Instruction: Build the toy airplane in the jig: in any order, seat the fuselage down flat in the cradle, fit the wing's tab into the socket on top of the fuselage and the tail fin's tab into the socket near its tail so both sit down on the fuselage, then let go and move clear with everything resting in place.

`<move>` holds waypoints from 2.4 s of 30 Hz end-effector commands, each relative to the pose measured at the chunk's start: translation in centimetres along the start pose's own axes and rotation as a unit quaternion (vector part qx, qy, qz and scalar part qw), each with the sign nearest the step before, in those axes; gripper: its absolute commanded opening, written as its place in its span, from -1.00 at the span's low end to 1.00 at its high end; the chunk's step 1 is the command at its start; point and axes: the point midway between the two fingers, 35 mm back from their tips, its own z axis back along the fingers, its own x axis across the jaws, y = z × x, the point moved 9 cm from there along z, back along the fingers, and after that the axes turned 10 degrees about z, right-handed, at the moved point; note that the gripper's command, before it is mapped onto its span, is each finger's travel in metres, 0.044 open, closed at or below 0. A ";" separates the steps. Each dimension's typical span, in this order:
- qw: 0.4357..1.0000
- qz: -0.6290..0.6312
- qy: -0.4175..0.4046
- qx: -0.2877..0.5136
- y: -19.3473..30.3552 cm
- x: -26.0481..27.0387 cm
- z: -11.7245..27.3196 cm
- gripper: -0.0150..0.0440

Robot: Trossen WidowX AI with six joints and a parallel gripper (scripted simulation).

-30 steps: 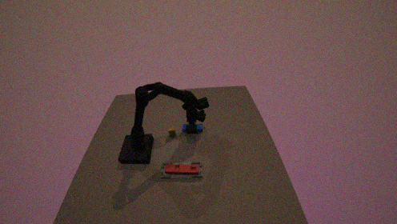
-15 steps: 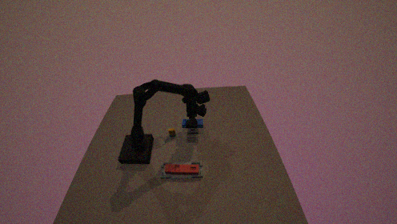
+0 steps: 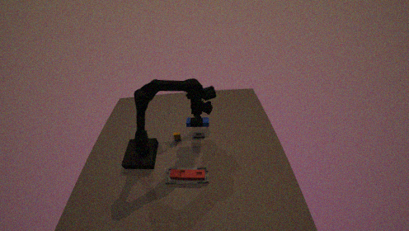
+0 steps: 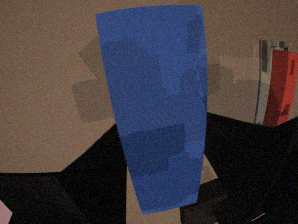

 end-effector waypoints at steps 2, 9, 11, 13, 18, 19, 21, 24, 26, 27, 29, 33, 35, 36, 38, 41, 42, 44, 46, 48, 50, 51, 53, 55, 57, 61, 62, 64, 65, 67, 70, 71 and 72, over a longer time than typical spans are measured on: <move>1.000 -0.002 -0.004 -0.006 0.2 -0.1 1.9 -0.49; 1.000 0.002 -0.004 -0.006 0.4 -0.4 2.7 -0.49; 1.000 0.016 -0.004 -0.006 0.4 -1.0 2.6 -0.49; 0.999 0.031 -0.003 -0.006 0.3 -1.6 2.5 -0.49; 0.998 0.068 -0.002 -0.006 0.4 -3.2 2.3 -0.49; 0.997 0.075 -0.002 -0.006 0.4 -3.6 2.3 -0.49; 0.996 0.087 -0.001 -0.006 0.4 -4.2 2.2 -0.49; 0.994 0.106 -0.001 -0.006 0.5 -5.1 2.0 -0.49; 0.993 0.118 0.000 -0.006 0.6 -5.7 1.9 -0.49; 0.992 0.124 0.000 -0.006 0.7 -6.0 1.9 -0.49; 0.990 0.140 0.000 -0.006 0.8 -6.6 1.8 -0.49; 0.985 0.172 0.001 -0.006 1.0 -7.9 1.6 -0.49; 0.982 0.188 0.002 -0.006 1.1 -8.6 1.5 -0.49; 0.981 0.196 0.002 -0.006 1.1 -8.9 1.5 -0.49; 0.977 0.212 0.002 -0.006 1.3 -9.5 1.4 -0.49; 0.972 0.236 0.003 -0.005 1.5 -10.5 1.3 -0.49; 0.970 0.244 0.003 -0.005 1.6 -10.8 1.2 -0.49; 0.965 0.260 0.003 -0.005 1.8 -11.4 1.1 -0.49; 0.961 0.276 0.004 -0.005 2.0 -12.0 1.0 -0.49; 0.956 0.292 0.004 -0.005 2.2 -12.6 1.0 -0.49; 0.951 0.308 0.004 -0.005 2.4 -13.3 0.9 -0.49; 0.949 0.316 0.004 -0.004 2.5 -13.6 0.8 -0.49; 0.943 0.332 0.005 -0.004 2.8 -14.2 0.7 -0.49; 0.938 0.348 0.005 -0.004 3.0 -14.8 0.6 -0.49; 0.932 0.364 0.005 -0.004 3.3 -15.3 0.5 -0.49; 0.919 0.395 0.006 -0.003 3.9 -16.5 0.3 -0.49; 0.915 0.403 0.006 -0.003 4.0 -16.8 0.3 -0.49; 0.908 0.419 0.006 -0.003 4.3 -17.4 0.2 -0.49; 0.904 0.426 0.006 -0.002 4.5 -17.6 0.1 -0.49; 0.897 0.442 0.006 -0.002 4.8 -18.2 0.0 -0.49; 0.885 0.465 0.007 -0.001 5.3 -19.0 -0.2 -0.49; 0.881 0.473 0.007 -0.001 5.5 -19.3 -0.2 -0.49; 0.877 0.481 0.007 -0.001 5.7 -19.5 -0.3 -0.49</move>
